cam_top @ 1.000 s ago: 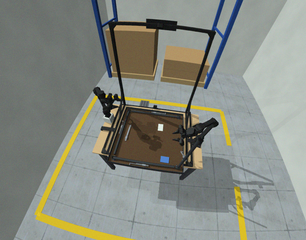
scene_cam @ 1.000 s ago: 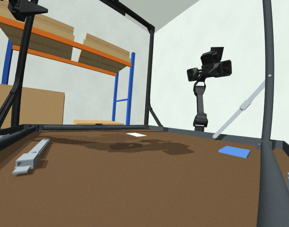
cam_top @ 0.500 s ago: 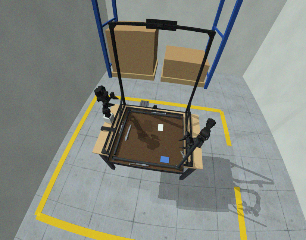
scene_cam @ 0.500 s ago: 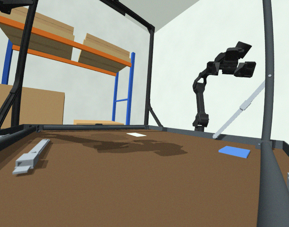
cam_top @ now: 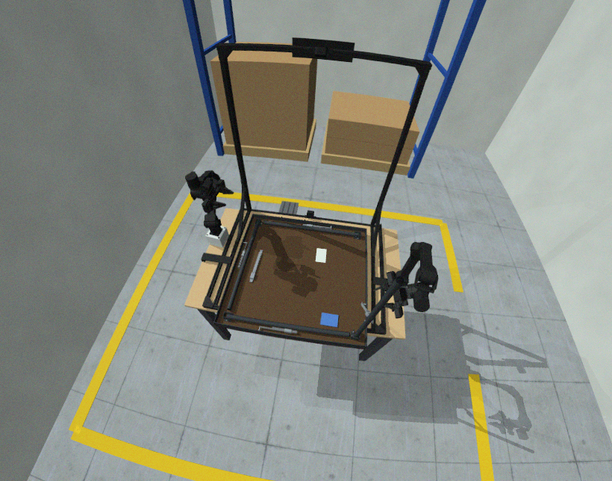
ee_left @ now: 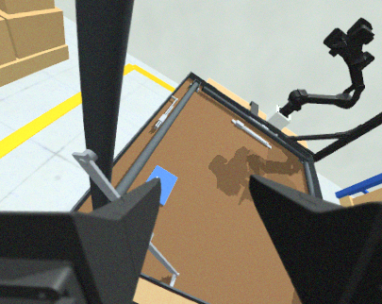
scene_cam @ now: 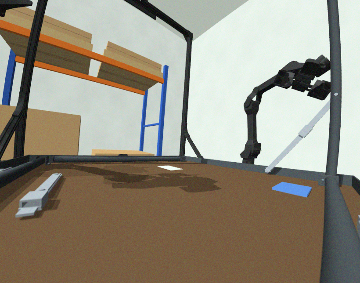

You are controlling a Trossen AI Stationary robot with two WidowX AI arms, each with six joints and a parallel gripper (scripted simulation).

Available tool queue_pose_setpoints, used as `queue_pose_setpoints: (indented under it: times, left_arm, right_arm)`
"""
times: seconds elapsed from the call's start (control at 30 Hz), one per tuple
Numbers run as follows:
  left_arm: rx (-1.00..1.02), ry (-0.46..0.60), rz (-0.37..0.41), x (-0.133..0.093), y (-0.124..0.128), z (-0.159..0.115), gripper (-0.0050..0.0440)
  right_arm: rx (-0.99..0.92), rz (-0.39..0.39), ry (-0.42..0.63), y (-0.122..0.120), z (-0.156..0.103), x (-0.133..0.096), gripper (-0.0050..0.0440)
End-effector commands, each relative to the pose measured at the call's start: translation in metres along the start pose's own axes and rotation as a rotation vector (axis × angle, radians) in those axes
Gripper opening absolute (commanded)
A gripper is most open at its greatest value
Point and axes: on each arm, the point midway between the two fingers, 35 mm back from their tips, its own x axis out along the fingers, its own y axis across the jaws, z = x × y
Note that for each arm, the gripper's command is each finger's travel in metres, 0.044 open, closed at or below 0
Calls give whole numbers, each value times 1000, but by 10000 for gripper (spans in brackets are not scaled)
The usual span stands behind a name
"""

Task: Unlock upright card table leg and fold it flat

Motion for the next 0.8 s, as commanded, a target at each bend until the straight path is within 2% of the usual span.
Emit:
queue_pose_setpoints:
  times: [0.0,0.77]
  left_arm:
    - [-68,-9,-20,-19,9,4,290]
    - [-90,-14,-23,-23,10,4,290]
  right_arm:
    - [-4,8,0,8,5,-8,400]
    - [-4,8,0,10,5,-9,400]
